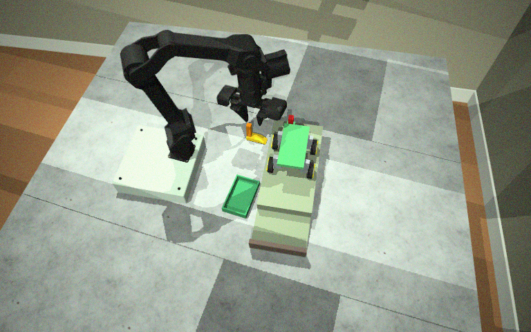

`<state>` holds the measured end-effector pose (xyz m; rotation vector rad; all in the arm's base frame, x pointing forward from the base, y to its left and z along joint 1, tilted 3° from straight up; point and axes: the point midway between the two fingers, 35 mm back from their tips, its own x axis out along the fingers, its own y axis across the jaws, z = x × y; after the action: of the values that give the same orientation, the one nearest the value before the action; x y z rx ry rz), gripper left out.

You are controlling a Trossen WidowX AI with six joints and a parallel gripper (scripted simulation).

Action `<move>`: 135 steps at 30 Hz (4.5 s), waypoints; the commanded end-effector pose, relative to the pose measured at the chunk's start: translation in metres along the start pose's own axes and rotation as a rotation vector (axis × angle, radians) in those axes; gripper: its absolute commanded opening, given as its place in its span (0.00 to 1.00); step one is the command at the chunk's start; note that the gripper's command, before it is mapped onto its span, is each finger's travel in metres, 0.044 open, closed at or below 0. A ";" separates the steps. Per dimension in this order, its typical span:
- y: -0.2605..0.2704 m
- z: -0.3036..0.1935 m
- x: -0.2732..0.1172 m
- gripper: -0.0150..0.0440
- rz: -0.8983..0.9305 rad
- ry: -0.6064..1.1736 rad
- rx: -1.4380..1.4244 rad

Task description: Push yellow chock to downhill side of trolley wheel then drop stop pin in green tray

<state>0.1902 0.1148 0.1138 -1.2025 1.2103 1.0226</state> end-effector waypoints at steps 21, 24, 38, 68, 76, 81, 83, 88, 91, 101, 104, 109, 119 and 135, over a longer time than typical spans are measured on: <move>0.034 0.034 0.041 0.58 0.063 -0.025 -0.107; 0.034 0.034 0.042 0.58 0.063 -0.025 -0.107; 0.035 0.034 0.061 0.58 0.063 -0.025 -0.107; 0.037 0.035 0.094 0.49 0.059 -0.024 -0.101; 0.037 0.035 0.094 0.33 0.059 -0.024 -0.101; 0.036 0.035 0.086 0.25 0.061 -0.024 -0.103; 0.036 0.034 0.076 0.25 0.062 -0.024 -0.106; 0.035 0.033 0.058 0.25 0.063 -0.025 -0.107; 0.034 0.033 0.046 0.25 0.063 -0.025 -0.107; 0.031 0.032 0.008 0.25 0.063 -0.025 -0.107; 0.031 0.032 -0.003 0.25 0.063 -0.025 -0.107; 0.029 0.032 -0.022 0.25 0.063 -0.025 -0.107; 0.028 0.032 -0.052 0.25 0.063 -0.025 -0.107; 0.028 0.032 -0.052 0.25 0.067 -0.013 0.280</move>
<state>0.1611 0.1520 0.1607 -1.0072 1.3116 0.9337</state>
